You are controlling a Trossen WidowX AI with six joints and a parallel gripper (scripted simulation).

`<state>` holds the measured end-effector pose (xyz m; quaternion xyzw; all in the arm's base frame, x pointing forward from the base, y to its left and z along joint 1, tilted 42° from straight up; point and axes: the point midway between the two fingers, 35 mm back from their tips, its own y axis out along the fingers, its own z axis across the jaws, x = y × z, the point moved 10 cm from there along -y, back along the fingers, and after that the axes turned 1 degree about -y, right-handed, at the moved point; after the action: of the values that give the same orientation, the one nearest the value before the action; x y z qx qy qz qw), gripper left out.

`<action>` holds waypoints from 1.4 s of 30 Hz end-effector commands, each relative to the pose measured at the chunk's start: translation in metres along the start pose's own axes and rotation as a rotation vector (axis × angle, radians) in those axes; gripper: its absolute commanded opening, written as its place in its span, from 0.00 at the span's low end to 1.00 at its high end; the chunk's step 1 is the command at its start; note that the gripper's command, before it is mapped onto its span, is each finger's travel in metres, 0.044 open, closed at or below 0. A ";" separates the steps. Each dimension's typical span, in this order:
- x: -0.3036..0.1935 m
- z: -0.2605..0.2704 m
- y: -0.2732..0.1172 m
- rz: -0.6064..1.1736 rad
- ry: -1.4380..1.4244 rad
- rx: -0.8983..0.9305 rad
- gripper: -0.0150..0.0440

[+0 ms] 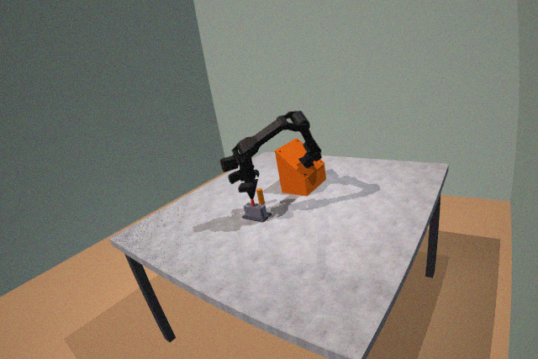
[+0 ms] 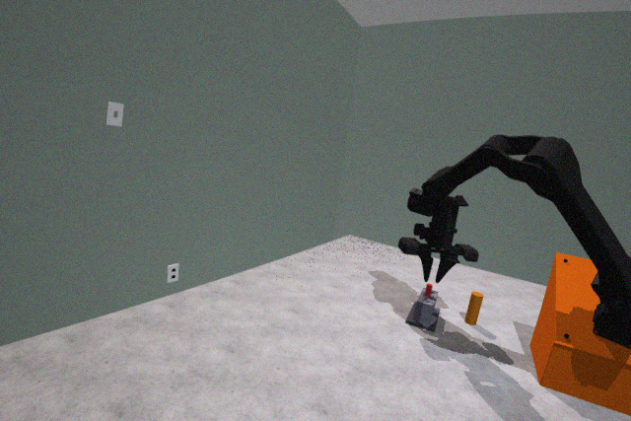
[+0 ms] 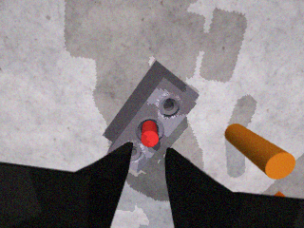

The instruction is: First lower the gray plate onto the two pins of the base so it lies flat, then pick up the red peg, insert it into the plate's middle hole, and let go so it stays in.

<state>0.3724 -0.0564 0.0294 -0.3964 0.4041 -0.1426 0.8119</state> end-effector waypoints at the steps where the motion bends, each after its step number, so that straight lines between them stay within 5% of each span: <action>1: 0.000 0.000 0.000 0.000 0.000 0.000 0.51; 42: -0.001 -0.005 -0.017 0.006 0.009 -0.001 0.51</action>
<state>0.3693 -0.0673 0.0384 -0.3933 0.4118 -0.1407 0.8099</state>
